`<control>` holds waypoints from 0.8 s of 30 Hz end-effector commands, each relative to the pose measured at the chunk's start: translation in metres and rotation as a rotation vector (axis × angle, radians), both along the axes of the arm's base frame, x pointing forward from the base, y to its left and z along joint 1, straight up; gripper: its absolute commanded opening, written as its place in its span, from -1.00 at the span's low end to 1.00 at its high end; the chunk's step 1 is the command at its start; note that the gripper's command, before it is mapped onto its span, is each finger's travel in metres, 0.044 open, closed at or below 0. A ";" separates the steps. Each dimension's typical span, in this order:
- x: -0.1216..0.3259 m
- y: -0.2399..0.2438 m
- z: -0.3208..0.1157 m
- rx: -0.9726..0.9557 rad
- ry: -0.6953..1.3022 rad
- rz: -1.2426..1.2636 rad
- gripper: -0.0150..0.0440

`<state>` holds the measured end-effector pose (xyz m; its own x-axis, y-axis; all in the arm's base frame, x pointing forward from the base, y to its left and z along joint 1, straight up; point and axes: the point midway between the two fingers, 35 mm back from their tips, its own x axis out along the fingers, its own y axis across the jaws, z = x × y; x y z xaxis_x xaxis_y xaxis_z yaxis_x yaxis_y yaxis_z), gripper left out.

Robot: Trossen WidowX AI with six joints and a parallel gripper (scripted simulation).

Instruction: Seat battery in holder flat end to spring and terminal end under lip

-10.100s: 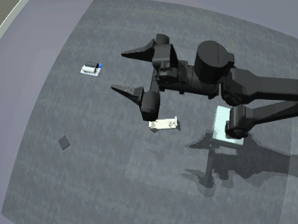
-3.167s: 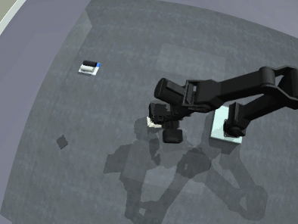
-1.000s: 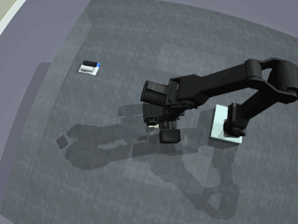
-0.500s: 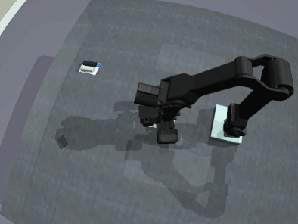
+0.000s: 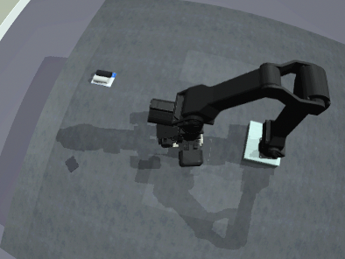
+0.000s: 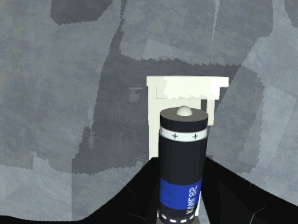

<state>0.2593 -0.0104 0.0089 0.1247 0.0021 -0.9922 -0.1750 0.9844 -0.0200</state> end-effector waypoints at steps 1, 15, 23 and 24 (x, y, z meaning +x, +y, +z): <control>-0.003 -0.001 -0.003 -0.009 0.041 -0.005 -0.24; 0.000 0.000 -0.004 -0.021 0.119 0.000 -0.24; 0.002 0.000 -0.004 -0.019 0.126 0.000 -0.24; 0.003 0.000 -0.004 -0.019 0.126 0.000 -0.24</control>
<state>0.2634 -0.0096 0.0067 0.0148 -0.0112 -0.9998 -0.1816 0.9833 -0.0137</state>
